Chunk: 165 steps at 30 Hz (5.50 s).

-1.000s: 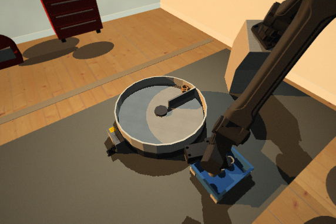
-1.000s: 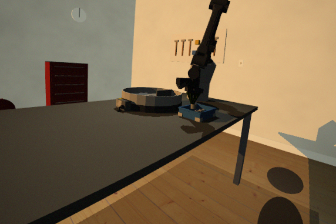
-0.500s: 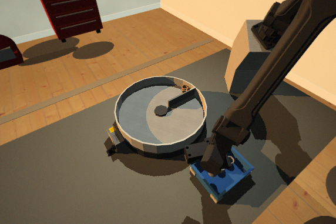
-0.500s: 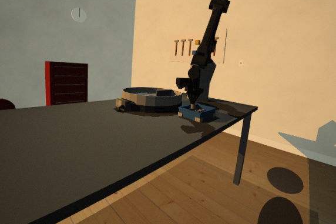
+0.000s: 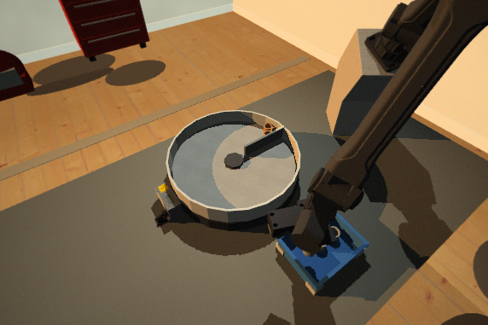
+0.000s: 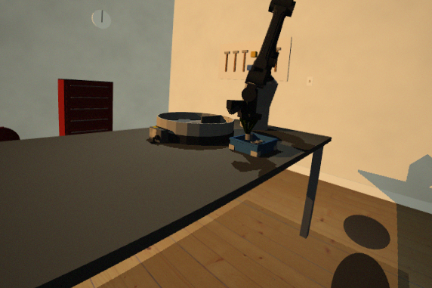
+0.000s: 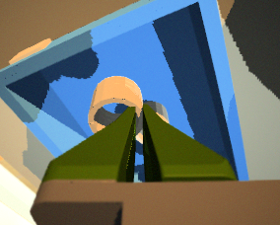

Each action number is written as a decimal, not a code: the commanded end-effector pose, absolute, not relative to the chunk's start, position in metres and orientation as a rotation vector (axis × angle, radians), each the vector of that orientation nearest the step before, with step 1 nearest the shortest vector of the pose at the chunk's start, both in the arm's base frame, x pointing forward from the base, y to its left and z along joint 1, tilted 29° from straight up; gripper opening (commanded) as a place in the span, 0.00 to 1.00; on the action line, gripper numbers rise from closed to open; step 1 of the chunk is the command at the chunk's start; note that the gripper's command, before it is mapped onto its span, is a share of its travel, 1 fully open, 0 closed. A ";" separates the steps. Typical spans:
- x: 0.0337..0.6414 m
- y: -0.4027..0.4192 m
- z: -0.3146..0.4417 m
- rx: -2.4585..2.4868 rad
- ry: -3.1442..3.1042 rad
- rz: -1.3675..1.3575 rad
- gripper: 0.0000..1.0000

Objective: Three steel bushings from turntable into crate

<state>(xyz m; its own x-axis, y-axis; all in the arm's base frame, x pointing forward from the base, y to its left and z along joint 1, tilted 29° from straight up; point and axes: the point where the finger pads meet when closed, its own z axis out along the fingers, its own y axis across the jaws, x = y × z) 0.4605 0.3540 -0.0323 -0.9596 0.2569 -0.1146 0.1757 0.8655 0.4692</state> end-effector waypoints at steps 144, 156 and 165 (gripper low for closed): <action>0.478 0.380 -0.056 0.335 2.839 0.718 0.00; 0.478 0.380 -0.056 0.335 2.839 0.718 0.00; 0.476 0.381 -0.060 0.335 2.841 0.717 0.00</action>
